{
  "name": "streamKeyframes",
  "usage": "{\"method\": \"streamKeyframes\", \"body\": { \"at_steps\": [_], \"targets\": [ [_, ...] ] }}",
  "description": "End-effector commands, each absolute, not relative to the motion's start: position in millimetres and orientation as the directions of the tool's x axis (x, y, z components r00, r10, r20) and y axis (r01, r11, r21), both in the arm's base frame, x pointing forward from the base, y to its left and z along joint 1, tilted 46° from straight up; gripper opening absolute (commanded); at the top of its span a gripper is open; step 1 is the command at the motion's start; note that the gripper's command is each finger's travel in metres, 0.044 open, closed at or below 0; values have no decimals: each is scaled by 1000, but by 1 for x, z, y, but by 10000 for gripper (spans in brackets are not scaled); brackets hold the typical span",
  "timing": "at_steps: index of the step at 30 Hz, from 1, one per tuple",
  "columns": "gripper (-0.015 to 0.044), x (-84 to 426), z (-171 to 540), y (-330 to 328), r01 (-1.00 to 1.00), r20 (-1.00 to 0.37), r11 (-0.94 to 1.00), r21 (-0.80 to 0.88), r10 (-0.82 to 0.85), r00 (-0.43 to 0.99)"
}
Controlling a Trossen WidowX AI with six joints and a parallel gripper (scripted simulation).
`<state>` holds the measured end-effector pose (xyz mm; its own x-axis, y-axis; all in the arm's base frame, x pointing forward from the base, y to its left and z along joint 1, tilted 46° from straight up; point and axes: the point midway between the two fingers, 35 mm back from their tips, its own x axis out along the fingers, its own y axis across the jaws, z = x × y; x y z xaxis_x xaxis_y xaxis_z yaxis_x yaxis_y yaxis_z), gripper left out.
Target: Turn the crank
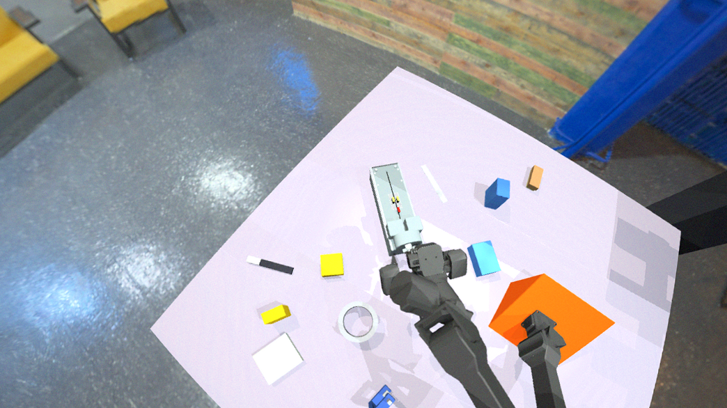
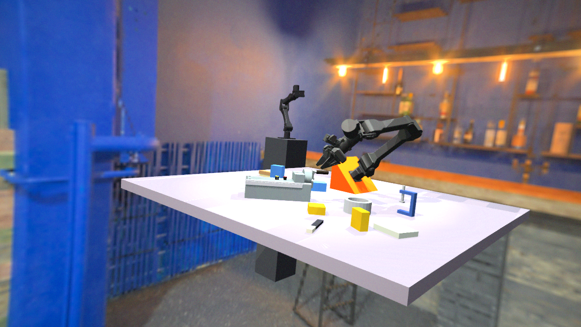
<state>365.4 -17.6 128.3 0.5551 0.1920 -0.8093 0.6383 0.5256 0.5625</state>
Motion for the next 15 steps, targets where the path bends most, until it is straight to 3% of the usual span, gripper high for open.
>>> {"method": "streamKeyframes", "body": {
  "at_steps": [1, 15],
  "targets": [
    [440, 365, 123, -14, 644, -812, 523, 559, 188, 552],
    [440, 365, 107, 3, 644, -812, 522, 560, 189, 553]
  ]
}}
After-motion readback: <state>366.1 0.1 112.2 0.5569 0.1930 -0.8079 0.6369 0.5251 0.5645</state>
